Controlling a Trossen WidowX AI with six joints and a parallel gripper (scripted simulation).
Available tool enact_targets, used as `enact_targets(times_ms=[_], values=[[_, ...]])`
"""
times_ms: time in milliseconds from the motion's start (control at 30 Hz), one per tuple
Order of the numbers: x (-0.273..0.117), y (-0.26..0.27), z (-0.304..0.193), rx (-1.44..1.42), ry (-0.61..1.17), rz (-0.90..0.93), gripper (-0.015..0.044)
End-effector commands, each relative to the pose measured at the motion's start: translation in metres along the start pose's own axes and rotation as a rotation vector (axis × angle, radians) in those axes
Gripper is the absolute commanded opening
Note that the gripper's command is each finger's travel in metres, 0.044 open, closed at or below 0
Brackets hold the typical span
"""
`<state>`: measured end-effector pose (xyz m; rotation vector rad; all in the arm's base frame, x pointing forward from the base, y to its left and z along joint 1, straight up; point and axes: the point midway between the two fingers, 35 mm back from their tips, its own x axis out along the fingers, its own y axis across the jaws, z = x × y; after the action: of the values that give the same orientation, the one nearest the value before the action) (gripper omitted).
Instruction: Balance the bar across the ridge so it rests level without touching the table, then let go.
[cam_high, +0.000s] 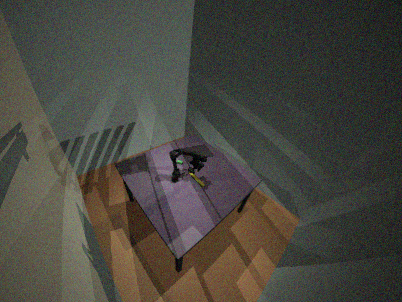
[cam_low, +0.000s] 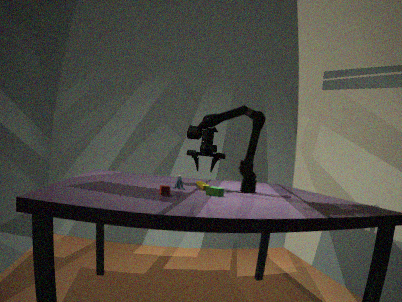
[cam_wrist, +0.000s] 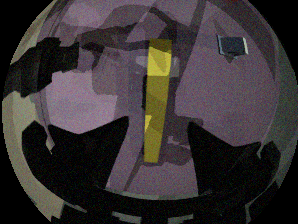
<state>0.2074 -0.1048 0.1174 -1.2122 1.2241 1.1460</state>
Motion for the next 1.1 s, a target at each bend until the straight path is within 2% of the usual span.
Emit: enact_targets(times_ms=[0, 267, 1067], values=[[0.005, 0.003, 0.001, -0.006, -0.016, 0.012, 0.0315], [0.046, 0.004, 0.002, -0.006, -0.016, 0.012, 0.0315], [0.072, 0.004, 0.003, -0.006, -0.016, 0.012, 0.0315]])
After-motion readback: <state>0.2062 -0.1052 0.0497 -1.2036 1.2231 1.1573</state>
